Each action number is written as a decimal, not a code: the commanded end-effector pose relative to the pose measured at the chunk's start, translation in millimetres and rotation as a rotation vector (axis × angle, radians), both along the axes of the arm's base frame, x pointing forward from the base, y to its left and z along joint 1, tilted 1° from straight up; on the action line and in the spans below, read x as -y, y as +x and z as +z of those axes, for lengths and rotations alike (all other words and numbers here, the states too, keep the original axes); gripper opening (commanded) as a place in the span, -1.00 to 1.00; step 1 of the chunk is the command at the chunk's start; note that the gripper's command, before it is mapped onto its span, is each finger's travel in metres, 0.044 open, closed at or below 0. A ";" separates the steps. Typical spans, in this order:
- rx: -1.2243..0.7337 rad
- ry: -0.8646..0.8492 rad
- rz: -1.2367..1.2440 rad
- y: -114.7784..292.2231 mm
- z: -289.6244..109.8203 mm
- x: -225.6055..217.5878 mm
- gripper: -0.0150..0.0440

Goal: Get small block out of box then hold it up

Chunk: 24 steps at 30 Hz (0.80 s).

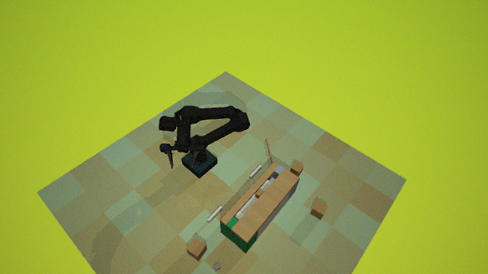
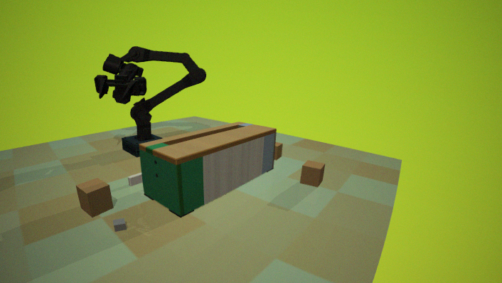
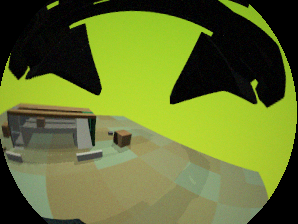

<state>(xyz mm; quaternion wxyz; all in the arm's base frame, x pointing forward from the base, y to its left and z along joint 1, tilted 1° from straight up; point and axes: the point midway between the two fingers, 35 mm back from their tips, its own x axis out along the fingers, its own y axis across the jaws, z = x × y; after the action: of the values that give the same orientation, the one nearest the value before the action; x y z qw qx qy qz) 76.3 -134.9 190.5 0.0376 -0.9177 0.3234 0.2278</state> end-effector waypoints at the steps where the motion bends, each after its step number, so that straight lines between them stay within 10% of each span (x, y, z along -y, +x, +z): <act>1: -0.009 -0.004 0.011 0.5 0.1 -0.2 0.86; 24: -0.796 -0.925 1.767 81.0 -3.2 -25.6 0.86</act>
<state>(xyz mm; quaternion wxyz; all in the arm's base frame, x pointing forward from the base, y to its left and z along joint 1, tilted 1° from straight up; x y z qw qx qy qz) 138.2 -114.8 188.6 -0.4963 -0.7365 -0.2831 0.3621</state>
